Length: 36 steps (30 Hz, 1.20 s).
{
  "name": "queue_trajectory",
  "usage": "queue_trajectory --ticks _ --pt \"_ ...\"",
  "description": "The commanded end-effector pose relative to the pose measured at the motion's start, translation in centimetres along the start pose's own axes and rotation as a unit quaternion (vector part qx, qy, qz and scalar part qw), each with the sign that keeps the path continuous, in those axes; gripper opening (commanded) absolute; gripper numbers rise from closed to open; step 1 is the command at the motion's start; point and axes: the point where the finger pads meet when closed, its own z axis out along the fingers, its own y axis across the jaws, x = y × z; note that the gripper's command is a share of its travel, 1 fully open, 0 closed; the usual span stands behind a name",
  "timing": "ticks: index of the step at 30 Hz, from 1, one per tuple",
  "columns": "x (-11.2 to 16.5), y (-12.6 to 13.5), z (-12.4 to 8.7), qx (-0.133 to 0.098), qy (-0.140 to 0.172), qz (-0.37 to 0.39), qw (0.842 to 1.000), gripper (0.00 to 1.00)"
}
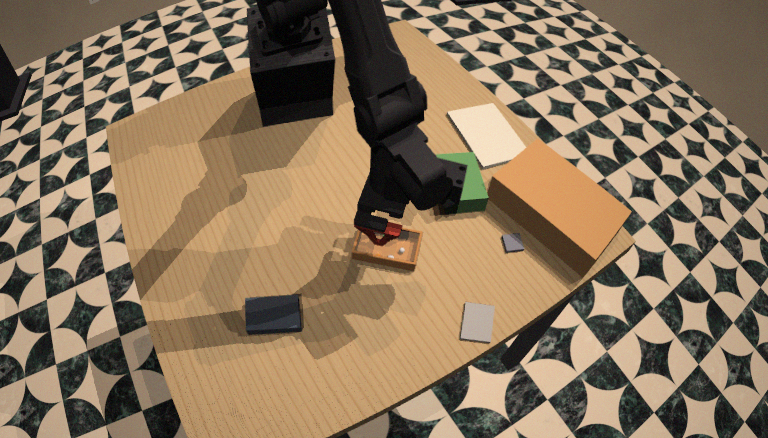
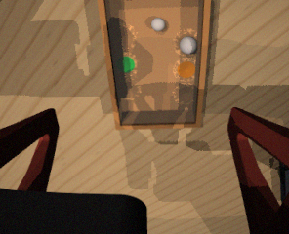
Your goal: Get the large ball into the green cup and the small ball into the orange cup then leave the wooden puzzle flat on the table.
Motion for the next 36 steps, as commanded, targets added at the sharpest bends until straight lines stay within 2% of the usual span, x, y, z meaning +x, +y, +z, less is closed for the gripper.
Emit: queue_trajectory --ticks 1,3,4,7,17,18,36 --pt "-1.3 -3.1 -1.5 0.039 -0.026 -0.012 0.999 1.0" --pt "-1.6 -2.7 -1.0 0.035 -0.025 -0.021 0.999 1.0" --pt "-1.5 -1.6 -0.2 0.023 -0.018 -0.029 0.999 1.0" --pt "-0.9 -0.6 0.1 0.012 -0.01 -0.034 0.999 1.0" --pt "-0.9 -0.6 0.0 0.013 -0.01 -0.033 0.999 1.0" --pt "-0.9 -0.6 0.0 0.013 -0.01 -0.032 0.999 0.86" --pt "-0.9 -0.6 0.0 0.013 -0.01 -0.032 0.999 0.86"
